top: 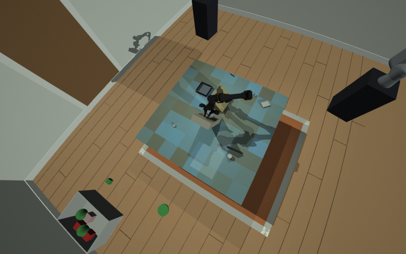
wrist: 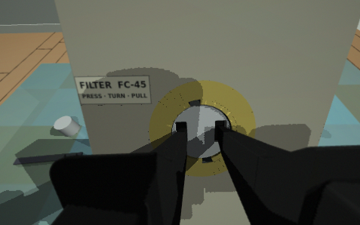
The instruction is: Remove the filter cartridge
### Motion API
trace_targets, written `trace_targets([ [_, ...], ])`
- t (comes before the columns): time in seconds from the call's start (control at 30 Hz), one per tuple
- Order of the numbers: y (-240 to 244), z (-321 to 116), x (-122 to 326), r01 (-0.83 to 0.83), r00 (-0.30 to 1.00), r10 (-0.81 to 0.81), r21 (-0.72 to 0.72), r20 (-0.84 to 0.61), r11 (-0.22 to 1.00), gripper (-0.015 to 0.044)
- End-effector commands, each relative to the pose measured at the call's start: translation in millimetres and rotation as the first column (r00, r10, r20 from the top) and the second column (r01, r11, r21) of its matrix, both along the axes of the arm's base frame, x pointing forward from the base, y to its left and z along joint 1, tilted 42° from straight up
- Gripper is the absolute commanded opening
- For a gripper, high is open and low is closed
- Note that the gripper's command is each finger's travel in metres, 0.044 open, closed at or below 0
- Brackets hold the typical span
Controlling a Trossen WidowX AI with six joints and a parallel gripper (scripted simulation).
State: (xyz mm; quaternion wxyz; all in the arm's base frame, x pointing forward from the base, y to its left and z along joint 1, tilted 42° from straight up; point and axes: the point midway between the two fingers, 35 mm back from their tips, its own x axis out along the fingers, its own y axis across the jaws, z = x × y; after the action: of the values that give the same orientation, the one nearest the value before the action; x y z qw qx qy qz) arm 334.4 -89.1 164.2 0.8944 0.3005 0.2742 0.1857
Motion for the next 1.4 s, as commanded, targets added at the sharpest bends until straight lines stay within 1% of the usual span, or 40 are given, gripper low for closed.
trace_targets([
  [0.0,0.8,-1.3,1.4,0.003,1.0,-0.003,0.0,-0.004,1.0,0.0117],
  [0.93,6.8,-5.7,10.7,0.003,1.0,-0.003,0.0,-0.003,1.0,0.0117],
  [1.23,4.5,-4.3,8.3,0.004,1.0,-0.004,0.005,0.0,1.0,0.0057],
  [1.3,4.5,-4.3,8.3,0.004,1.0,-0.004,0.005,0.0,1.0,0.0005],
  [1.37,4.6,-4.4,8.4,0.006,1.0,-0.006,0.01,-0.003,1.0,0.0],
])
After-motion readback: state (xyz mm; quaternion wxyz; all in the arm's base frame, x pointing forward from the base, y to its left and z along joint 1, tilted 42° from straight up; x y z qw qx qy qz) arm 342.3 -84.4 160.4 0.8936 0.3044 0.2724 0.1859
